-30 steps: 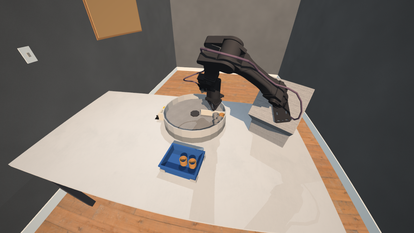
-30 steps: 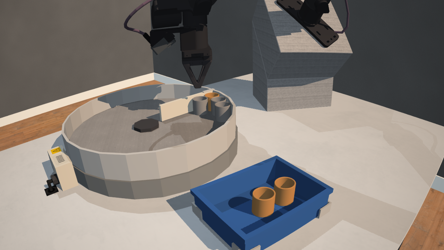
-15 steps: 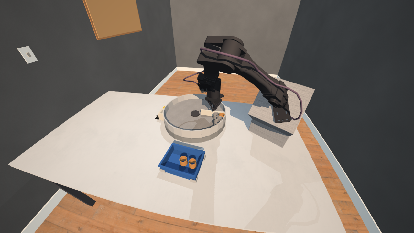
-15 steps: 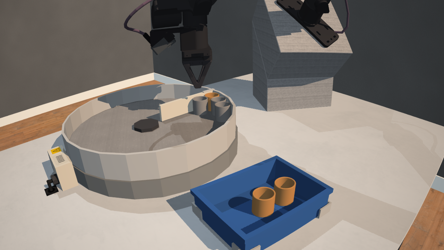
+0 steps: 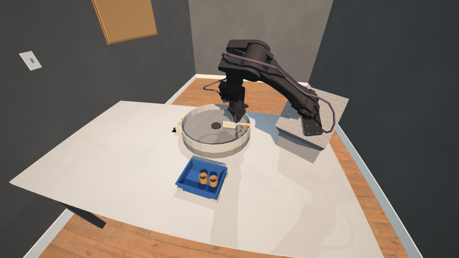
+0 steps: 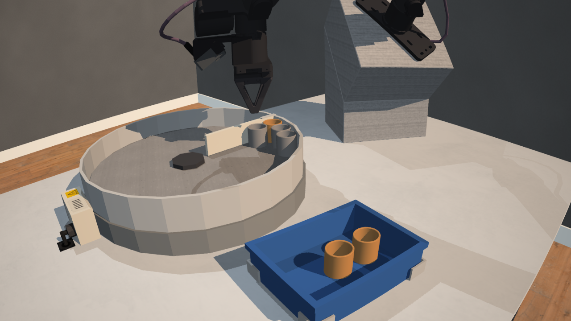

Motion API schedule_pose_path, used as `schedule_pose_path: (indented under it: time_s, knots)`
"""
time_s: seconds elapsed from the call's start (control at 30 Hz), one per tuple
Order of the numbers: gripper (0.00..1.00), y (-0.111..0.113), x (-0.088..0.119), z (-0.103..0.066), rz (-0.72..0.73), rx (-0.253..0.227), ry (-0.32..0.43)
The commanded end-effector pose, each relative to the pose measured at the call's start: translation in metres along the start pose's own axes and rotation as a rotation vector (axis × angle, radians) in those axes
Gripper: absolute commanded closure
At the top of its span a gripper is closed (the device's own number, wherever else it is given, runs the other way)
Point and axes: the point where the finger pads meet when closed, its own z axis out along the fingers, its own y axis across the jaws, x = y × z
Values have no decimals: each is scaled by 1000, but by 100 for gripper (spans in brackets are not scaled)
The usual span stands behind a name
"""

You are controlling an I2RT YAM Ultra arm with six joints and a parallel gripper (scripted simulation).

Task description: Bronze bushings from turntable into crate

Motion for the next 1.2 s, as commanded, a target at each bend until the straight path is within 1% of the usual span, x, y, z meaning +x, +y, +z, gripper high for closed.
schedule_pose_path:
  time_s: [0.0, 0.2, 0.27, 1.17]
  knots:
    - [85, -1, 1, -8, -2, -5, -21]
    - [85, -3, 3, -8, -3, -6, -23]
    - [85, 0, -2, -9, -11, -7, -31]
    - [85, -1, -1, -9, -10, -7, -30]
